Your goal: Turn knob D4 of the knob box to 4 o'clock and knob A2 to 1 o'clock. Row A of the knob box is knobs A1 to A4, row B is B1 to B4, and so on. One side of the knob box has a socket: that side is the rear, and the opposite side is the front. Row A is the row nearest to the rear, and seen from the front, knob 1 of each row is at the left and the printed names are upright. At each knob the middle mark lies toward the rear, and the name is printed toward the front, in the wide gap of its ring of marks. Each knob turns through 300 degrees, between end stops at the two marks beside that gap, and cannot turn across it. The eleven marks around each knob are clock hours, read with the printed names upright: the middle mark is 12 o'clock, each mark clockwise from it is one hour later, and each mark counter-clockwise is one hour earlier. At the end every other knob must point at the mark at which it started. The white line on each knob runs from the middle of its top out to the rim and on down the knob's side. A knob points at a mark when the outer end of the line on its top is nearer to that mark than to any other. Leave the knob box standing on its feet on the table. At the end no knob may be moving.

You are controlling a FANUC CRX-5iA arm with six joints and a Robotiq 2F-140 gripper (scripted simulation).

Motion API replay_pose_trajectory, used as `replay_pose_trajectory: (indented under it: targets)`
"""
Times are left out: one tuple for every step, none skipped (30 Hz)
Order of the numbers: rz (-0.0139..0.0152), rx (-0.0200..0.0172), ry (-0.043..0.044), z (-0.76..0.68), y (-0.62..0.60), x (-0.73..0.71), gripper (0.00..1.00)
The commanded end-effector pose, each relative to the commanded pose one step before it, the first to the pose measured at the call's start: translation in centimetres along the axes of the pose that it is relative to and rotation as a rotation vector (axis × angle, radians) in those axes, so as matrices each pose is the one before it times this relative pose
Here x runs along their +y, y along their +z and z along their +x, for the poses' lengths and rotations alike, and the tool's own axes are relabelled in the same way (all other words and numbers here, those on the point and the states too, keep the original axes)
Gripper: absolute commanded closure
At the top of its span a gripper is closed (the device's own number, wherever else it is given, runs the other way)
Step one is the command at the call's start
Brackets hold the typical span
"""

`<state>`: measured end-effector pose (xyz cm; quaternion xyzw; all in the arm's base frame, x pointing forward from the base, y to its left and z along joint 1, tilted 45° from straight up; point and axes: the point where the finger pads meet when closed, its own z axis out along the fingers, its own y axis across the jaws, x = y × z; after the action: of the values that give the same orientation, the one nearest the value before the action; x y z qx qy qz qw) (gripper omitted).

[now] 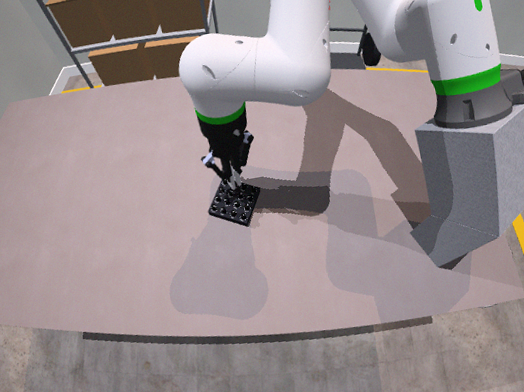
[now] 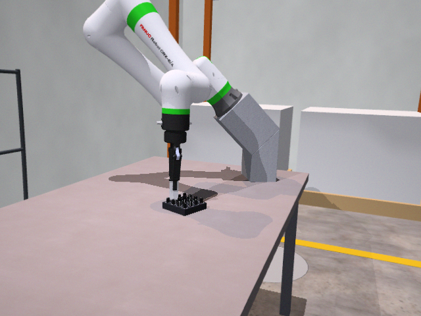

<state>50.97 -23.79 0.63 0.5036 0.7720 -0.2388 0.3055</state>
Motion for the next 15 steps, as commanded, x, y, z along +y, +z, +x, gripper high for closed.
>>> replay_pose_trajectory:
  targets:
    - [0.00497,0.00844,-0.12847,-0.001,-0.017,0.018,0.95]
    - [0.00000,0.00000,-0.02442,0.000,0.000,0.000,0.95]
    - [0.00000,0.00000,-0.02397,0.000,0.000,0.000,0.95]
    - [0.00000,0.00000,-0.02348,0.000,0.000,0.000,0.95]
    - [0.00000,0.00000,-0.02296,0.000,0.000,0.000,0.95]
    - [0.00000,0.00000,-0.02241,0.000,0.000,0.000,0.95]
    - [0.00000,0.00000,-0.02184,0.000,0.000,0.000,0.95]
    - [0.00000,0.00000,-0.02124,0.000,0.000,0.000,0.95]
    - [0.00000,0.00000,0.00000,0.000,0.000,0.000,0.95]
    - [0.00000,0.00000,0.00000,0.000,0.000,0.000,0.95]
    - [0.00000,0.00000,-0.02062,0.000,0.000,0.000,0.95]
    - [0.00000,0.00000,-0.01998,0.000,0.000,0.000,0.95]
    - [0.00000,0.00000,-0.01931,0.000,0.000,0.000,0.95]
    - [0.00000,0.00000,-0.01862,0.000,0.000,0.000,0.95]
    - [0.00000,0.00000,-0.01792,0.000,0.000,0.000,0.95]
